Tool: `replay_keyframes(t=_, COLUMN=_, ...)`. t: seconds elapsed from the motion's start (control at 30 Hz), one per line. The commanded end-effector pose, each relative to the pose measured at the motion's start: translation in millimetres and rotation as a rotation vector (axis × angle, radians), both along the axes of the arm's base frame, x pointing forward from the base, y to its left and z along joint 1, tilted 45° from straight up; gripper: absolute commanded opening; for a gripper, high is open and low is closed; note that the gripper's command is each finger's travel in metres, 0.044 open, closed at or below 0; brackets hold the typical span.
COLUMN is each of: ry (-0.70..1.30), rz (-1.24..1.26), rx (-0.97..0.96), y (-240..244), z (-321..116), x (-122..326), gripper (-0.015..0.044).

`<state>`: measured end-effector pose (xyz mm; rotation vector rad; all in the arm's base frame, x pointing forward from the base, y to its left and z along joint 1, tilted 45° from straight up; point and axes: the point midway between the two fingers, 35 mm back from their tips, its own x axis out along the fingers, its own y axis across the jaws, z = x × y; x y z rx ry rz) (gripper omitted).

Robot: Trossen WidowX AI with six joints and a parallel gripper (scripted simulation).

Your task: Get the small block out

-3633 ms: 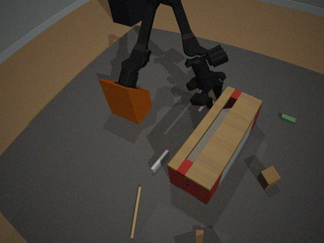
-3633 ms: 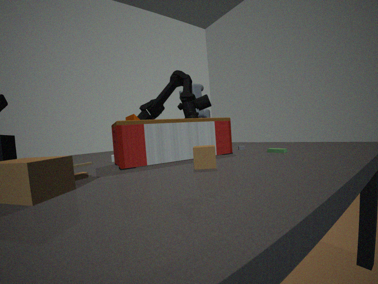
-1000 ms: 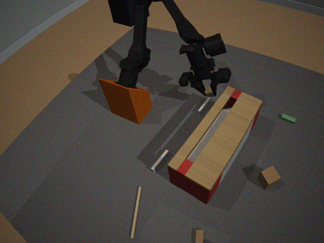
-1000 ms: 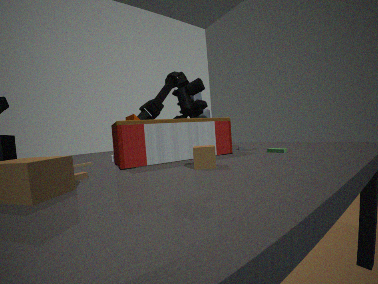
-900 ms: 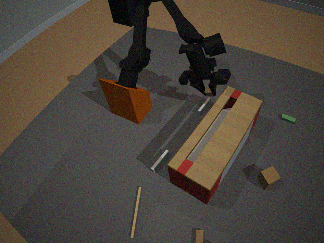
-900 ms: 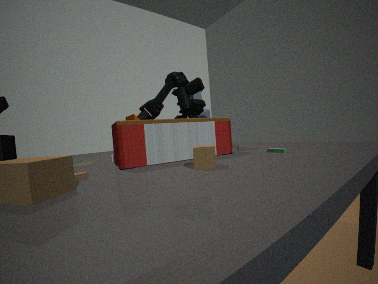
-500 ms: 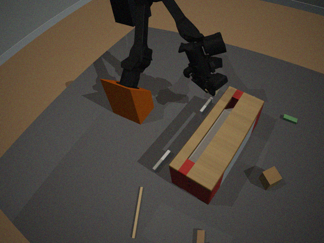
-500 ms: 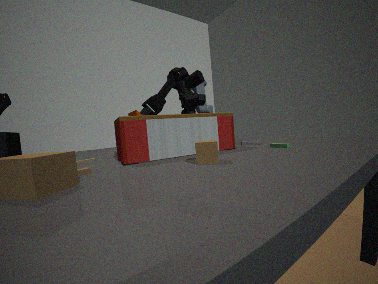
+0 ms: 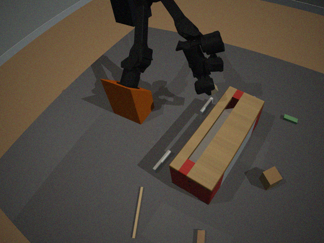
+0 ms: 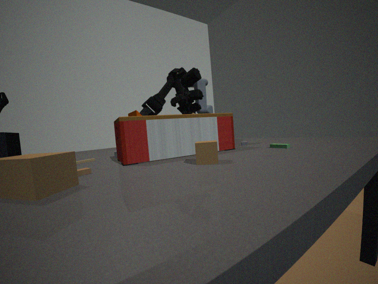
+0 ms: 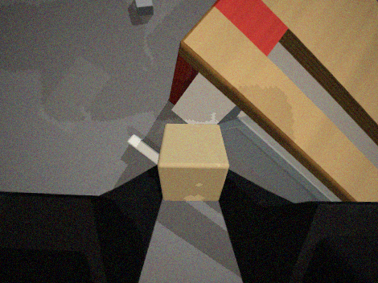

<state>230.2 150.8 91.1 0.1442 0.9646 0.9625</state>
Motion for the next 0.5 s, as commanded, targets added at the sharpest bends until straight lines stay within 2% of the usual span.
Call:
replay_keyframes(t=0.0, ry=0.142, rz=-0.118, rx=0.051, y=-4.0, z=2.3, x=-1.4, gripper=0.0000)
replay_keyframes(t=0.47, ry=0.564, rz=-0.451, rx=0.194, y=-13.6, z=7.3, x=-5.7, gripper=0.0000)
